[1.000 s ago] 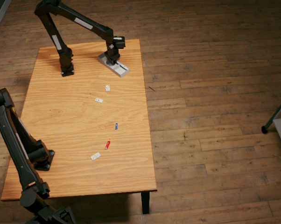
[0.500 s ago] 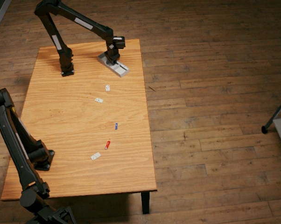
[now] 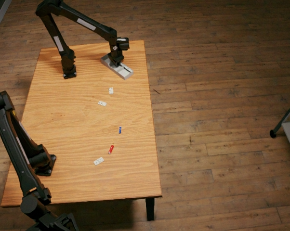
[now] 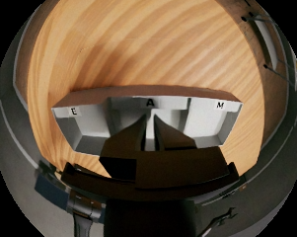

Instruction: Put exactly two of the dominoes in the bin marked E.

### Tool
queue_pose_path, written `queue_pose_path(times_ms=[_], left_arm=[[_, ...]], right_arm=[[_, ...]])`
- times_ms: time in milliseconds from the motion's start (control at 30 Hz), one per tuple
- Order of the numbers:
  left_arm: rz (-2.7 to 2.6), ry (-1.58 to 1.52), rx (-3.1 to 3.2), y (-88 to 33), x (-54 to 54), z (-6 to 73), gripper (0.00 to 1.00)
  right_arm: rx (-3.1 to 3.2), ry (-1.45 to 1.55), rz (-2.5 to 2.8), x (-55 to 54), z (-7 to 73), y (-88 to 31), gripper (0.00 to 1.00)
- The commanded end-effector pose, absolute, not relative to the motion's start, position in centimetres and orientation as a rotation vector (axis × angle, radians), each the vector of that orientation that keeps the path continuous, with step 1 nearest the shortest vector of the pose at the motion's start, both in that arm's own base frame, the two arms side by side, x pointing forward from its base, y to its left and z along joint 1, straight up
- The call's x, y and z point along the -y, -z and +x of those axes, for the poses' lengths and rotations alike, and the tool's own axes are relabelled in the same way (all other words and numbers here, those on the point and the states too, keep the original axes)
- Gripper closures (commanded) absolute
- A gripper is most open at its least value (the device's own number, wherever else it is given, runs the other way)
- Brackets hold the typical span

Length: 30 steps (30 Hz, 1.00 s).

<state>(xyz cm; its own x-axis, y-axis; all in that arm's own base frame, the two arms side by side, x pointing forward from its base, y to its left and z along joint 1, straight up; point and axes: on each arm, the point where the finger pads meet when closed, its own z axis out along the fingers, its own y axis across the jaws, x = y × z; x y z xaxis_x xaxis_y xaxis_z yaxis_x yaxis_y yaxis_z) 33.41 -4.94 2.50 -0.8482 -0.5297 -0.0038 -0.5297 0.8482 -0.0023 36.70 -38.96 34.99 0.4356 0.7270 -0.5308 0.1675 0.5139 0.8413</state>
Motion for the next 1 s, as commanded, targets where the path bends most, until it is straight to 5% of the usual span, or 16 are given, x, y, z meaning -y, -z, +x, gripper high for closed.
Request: queue_pose_path(times_ms=[0, 967], left_arm=[[-0.854, 0.0, -3.026, -2.4, 4.8, 33.2, 0.91], [-0.844, 0.028, -2.985, -6.8, 5.1, 35.4, 0.91]], right_arm=[[-1.081, -0.421, 0.989, 39.4, 36.4, -36.0, 0.0], [-1.081, -0.421, 0.989, 39.4, 36.4, -36.0, 0.0]])
